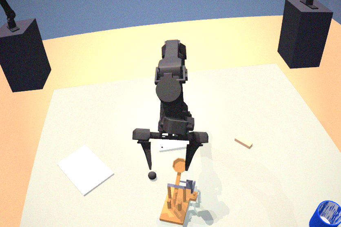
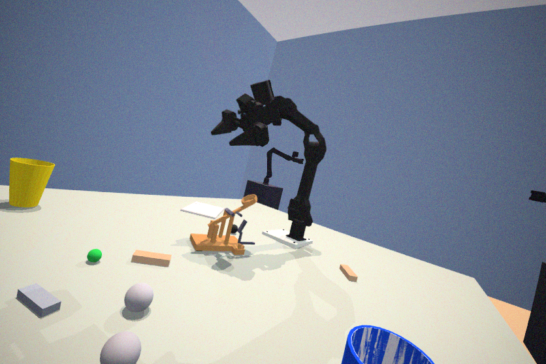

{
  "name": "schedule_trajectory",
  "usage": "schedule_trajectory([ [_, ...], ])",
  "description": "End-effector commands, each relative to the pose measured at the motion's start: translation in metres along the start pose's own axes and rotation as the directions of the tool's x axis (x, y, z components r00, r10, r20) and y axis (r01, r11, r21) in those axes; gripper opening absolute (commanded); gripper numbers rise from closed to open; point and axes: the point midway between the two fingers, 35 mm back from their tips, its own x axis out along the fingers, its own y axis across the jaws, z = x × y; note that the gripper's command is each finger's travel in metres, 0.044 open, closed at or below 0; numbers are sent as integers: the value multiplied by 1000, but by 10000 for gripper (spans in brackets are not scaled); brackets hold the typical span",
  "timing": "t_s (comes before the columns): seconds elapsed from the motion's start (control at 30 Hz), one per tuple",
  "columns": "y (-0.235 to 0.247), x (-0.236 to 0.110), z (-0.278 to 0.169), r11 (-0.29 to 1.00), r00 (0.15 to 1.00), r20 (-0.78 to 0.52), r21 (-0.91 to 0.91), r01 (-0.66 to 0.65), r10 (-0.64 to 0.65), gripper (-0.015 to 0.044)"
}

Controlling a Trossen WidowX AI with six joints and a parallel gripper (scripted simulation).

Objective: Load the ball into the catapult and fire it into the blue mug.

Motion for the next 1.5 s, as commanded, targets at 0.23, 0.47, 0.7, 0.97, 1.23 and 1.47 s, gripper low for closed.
schedule_trajectory([
  [0.23, 20, 32, -56, 985, 951, -293, 169, -47, 96, 440],
  [0.47, 33, 44, -94, 962, 865, -477, 273, -19, 153, 440],
  [0.7, 46, 47, -129, 934, 740, -642, 354, 54, 201, 440],
  [0.97, 52, 48, -147, 915, 643, -732, 386, 119, 225, 440],
  [1.23, 52, 48, -147, 915, 643, -732, 386, 119, 225, 256],
  [1.47, 52, 48, -147, 915, 643, -732, 386, 119, 225, 72],
])
